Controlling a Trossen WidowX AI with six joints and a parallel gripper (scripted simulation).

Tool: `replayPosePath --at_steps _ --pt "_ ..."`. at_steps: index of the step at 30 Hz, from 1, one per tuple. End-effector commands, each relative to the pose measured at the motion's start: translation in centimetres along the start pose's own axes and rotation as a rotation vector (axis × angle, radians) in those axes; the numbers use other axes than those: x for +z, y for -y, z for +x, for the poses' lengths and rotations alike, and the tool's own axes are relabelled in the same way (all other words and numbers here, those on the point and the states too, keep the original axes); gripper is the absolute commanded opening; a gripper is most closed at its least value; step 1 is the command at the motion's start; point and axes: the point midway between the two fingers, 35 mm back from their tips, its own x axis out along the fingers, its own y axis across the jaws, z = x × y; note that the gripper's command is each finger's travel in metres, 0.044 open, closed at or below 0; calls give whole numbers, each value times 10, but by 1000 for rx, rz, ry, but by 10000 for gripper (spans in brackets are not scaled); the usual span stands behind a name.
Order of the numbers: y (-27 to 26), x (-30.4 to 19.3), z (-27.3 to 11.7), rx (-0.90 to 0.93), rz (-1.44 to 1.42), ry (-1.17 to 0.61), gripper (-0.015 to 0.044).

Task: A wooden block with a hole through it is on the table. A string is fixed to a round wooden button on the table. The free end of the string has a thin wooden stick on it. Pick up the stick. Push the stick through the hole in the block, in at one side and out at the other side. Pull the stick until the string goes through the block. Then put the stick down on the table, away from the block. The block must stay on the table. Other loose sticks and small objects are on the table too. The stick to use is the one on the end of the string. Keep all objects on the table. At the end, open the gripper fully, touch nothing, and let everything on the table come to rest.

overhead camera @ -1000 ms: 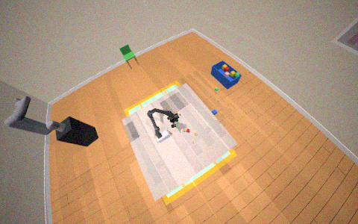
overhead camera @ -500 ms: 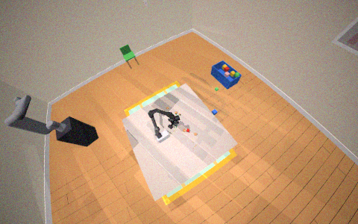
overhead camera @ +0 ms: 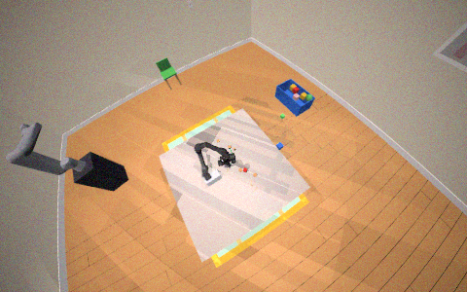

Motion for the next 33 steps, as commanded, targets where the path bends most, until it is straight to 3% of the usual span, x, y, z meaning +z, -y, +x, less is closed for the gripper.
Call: replayPosePath --at_steps 1,18,30,33 --pt "2 25 5 -17 661 17 440" --pt "2 25 5 -17 661 17 440" --pt "2 25 5 -17 661 17 125" --pt "2 25 5 -17 661 17 123"
